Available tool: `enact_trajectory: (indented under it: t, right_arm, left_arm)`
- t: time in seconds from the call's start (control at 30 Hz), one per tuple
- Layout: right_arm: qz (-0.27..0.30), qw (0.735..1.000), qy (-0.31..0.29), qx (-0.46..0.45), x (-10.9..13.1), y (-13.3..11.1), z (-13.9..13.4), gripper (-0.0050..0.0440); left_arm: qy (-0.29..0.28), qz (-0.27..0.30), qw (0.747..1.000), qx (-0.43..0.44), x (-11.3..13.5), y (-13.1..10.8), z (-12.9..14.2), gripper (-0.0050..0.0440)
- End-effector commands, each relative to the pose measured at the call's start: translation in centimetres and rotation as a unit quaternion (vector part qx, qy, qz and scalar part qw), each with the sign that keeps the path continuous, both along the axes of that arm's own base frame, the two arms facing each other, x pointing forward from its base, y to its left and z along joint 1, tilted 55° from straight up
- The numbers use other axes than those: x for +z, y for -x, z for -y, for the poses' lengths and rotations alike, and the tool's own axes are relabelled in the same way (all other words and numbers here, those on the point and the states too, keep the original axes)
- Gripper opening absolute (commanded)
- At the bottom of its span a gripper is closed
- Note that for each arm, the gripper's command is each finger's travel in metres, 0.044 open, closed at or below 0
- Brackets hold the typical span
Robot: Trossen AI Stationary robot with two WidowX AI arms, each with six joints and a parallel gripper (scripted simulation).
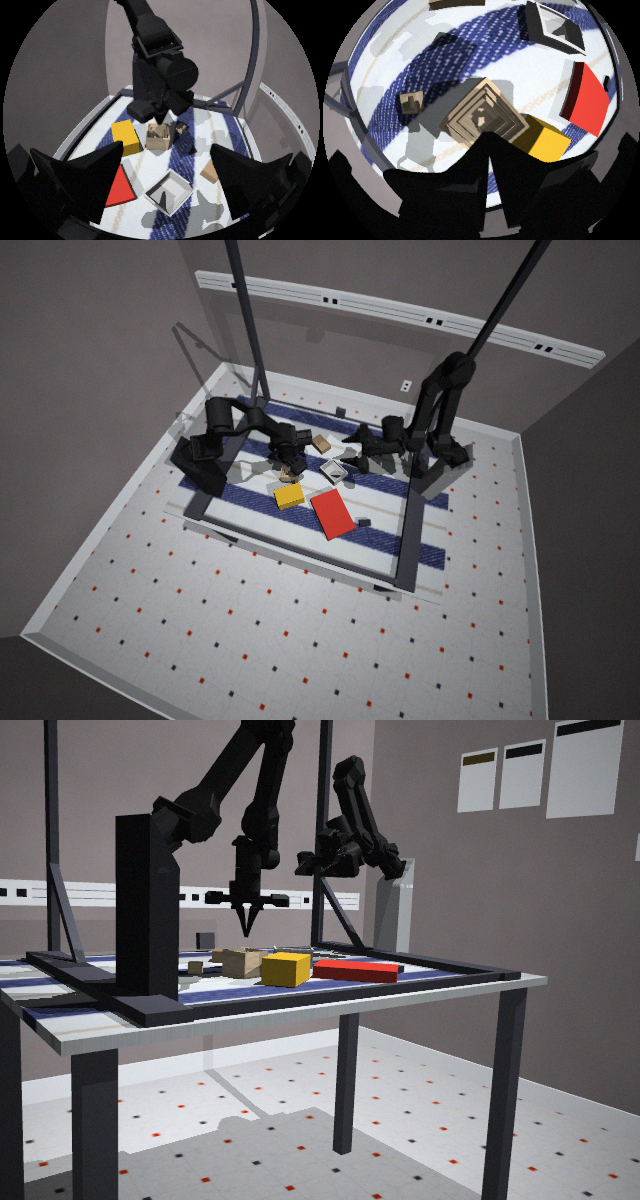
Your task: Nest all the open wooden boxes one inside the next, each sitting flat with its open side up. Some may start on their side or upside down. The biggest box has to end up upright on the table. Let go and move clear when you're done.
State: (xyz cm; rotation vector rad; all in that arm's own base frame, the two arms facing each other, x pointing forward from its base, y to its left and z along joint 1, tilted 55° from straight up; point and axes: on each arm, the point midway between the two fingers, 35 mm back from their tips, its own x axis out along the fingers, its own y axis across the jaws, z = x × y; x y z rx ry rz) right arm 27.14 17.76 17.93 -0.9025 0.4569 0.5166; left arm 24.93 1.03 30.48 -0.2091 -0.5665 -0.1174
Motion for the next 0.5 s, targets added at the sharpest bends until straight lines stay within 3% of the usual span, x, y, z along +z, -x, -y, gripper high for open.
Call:
enact_trajectory:
  t: [0.0,0.07,0.23,0.47]
  right_arm:
    - [-0.012,0.994,-0.088,-0.061,1.5,0.5,0.1,-0.005]
    - [-0.012,0.994,-0.088,-0.061,1.5,0.5,0.1,-0.005]
    - [-0.049,0.964,-0.214,-0.15,1.9,1.1,0.3,-0.005]
    - [-0.089,0.899,-0.35,-0.246,2.3,1.9,0.7,-0.005]
  left_arm:
    - [-0.001,0.013,1.0,0.0,0.8,0.4,0.0,0.04]
    - [-0.001,0.013,1.0,0.0,0.8,0.4,0.0,0.04]
    - [-0.001,0.013,1.0,0.0,0.8,0.4,0.0,0.04]
    - [-0.001,0.013,1.0,0.0,0.8,0.4,0.0,0.04]
